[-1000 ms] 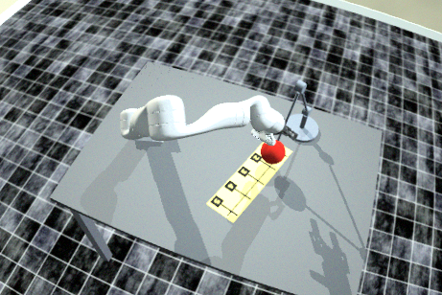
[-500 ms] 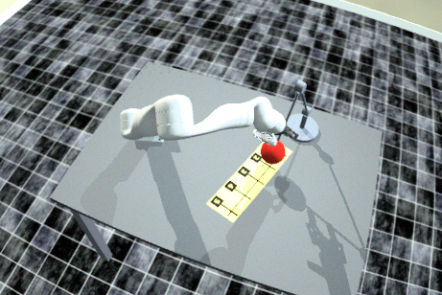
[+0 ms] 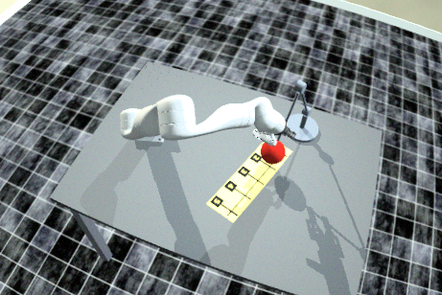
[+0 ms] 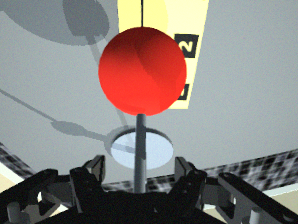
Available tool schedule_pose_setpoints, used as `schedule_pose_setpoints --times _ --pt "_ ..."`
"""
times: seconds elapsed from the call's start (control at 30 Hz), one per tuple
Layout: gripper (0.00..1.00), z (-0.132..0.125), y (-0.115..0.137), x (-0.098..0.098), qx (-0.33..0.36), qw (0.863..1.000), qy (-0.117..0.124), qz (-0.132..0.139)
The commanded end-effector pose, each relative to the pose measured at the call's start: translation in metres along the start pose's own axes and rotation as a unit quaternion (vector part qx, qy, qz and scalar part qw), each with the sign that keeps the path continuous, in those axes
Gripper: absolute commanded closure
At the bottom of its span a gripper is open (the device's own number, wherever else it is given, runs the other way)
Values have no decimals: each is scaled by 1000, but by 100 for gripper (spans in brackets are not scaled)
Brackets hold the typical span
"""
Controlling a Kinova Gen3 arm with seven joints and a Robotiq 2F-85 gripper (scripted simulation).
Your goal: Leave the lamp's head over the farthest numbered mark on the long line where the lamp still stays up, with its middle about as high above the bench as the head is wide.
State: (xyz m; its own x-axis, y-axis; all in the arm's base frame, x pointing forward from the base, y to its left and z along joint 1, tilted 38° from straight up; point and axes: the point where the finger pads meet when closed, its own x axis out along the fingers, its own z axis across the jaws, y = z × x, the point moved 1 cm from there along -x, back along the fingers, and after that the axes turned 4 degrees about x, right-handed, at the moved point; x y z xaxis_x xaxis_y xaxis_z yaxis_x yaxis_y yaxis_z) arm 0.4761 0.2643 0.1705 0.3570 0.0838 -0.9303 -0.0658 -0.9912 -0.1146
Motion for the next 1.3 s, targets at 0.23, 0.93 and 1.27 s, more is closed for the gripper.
schedule_pose_setpoints --times 0.23,0.93,1.27 --pt "100 0 -1 -1 0 1000 1 -1" --pt "100 0 -1 -1 0 1000 1 -1" --pt "100 -3 20 -13 -2 1000 -1 -1"
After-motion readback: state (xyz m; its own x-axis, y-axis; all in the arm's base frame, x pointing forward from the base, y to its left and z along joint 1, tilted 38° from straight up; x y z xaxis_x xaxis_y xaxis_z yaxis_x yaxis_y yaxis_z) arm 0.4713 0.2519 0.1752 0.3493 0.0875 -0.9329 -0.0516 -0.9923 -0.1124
